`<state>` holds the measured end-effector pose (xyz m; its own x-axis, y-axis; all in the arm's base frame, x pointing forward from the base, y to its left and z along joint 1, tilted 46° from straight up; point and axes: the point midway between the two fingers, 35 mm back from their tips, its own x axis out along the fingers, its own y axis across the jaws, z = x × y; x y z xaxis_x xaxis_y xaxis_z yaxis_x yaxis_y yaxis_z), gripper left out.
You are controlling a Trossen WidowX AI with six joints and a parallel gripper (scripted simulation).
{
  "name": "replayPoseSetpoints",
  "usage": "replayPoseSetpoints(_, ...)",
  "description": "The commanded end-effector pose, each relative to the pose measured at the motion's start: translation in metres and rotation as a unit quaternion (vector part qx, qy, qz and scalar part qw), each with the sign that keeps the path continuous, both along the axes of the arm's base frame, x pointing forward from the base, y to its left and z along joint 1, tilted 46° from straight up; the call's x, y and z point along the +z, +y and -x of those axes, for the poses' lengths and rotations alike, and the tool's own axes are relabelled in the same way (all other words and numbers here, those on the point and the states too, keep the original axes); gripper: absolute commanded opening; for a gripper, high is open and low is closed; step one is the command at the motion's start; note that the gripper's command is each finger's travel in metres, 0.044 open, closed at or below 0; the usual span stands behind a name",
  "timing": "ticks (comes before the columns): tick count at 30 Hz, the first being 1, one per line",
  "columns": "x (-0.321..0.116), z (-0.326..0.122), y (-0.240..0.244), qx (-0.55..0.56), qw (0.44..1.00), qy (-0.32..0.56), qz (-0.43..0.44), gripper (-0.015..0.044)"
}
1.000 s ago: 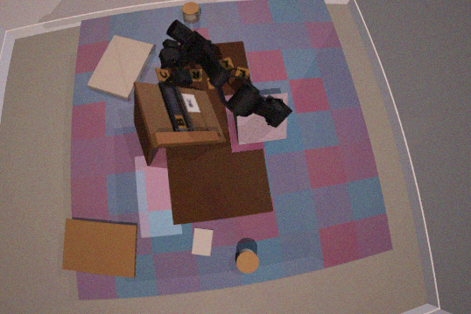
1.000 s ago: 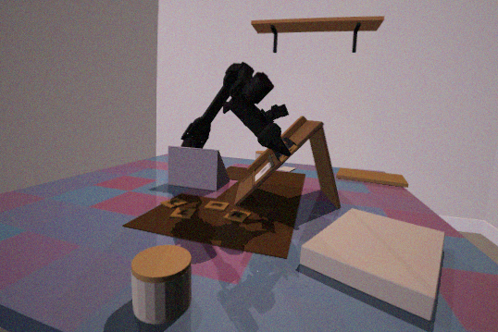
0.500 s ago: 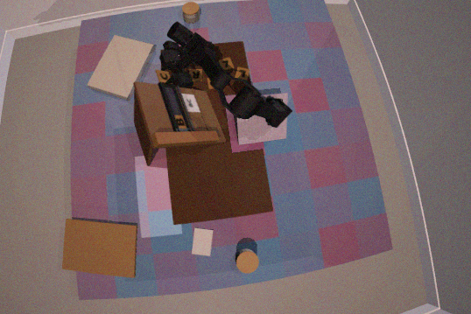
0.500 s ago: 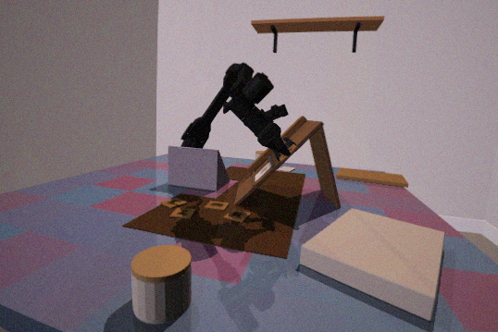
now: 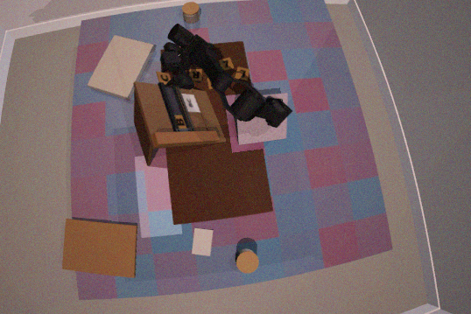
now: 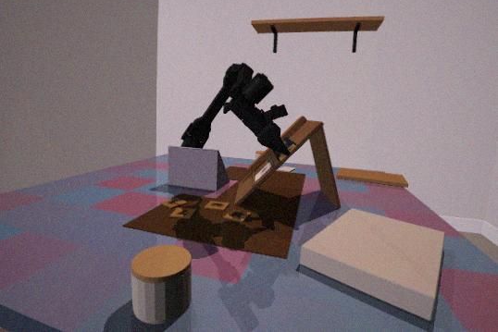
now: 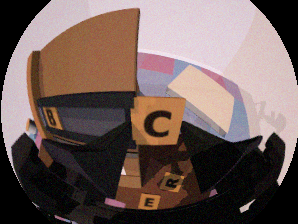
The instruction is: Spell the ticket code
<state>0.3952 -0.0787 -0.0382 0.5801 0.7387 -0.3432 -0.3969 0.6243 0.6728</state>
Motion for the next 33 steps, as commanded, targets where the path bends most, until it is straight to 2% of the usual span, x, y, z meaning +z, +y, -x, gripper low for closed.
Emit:
replayPoseSetpoints(1,0.000,0.002,0.002,-0.001,1.000,0.005,0.000,0.0000)
replayPoseSetpoints(33,0.011,0.009,0.013,-0.001,1.000,0.005,-0.001,0.0000)
